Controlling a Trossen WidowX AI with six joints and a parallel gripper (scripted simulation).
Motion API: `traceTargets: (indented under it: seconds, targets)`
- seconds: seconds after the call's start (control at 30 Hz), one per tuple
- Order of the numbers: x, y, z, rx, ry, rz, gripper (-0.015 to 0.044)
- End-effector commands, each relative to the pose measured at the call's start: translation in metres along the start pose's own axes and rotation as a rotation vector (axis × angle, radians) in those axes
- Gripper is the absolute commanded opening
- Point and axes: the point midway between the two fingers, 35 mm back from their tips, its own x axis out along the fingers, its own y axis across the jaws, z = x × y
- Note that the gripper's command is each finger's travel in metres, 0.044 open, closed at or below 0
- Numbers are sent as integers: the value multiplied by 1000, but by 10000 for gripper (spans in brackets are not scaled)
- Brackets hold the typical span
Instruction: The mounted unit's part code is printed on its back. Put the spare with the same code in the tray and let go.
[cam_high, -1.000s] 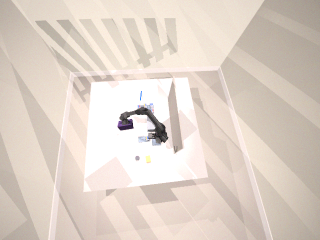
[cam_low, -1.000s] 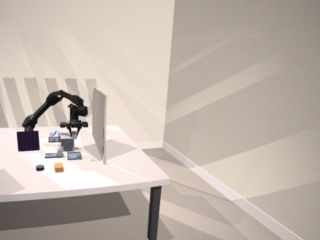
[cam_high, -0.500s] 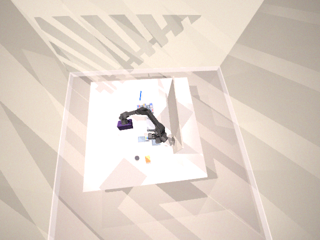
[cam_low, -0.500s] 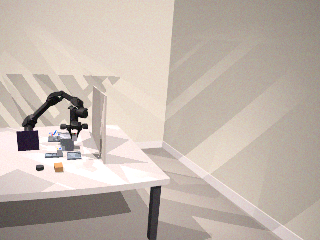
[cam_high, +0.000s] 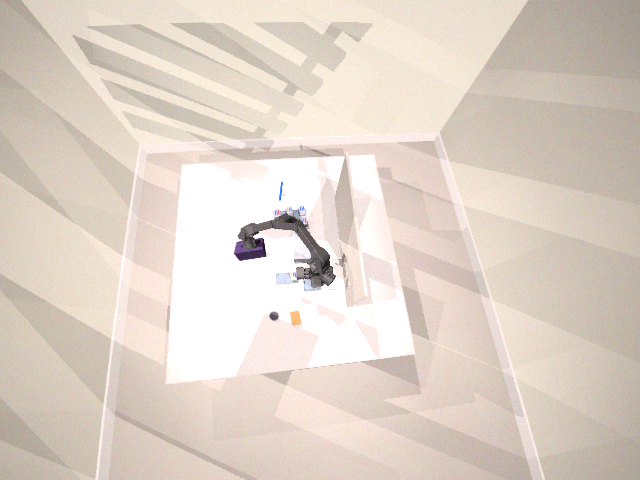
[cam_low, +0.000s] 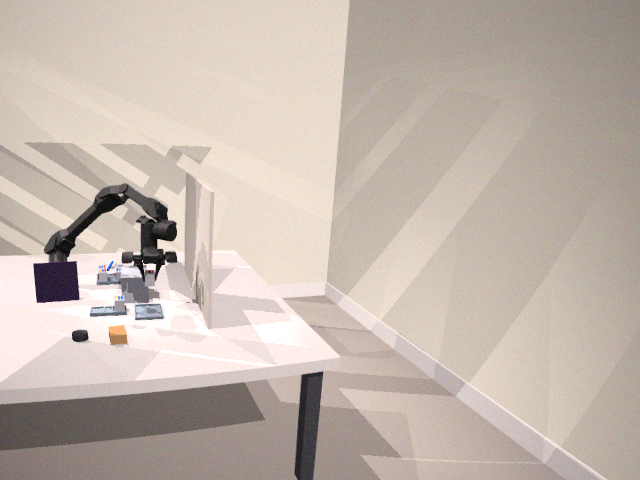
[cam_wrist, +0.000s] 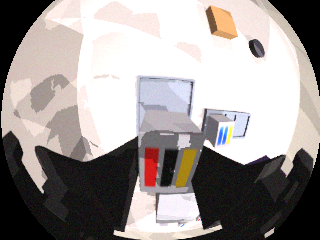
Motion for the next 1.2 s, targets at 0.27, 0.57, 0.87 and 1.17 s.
traceTargets:
  seconds: [0.27, 0.57, 0.87, 1.17]
  targets:
    - [13, 0, 0, 7, 5, 1, 0]
    - [21, 0, 0, 7, 5, 1, 0]
    - [29, 0, -1, 6, 5, 1, 0]
    - [37, 0, -1, 6, 6, 1, 0]
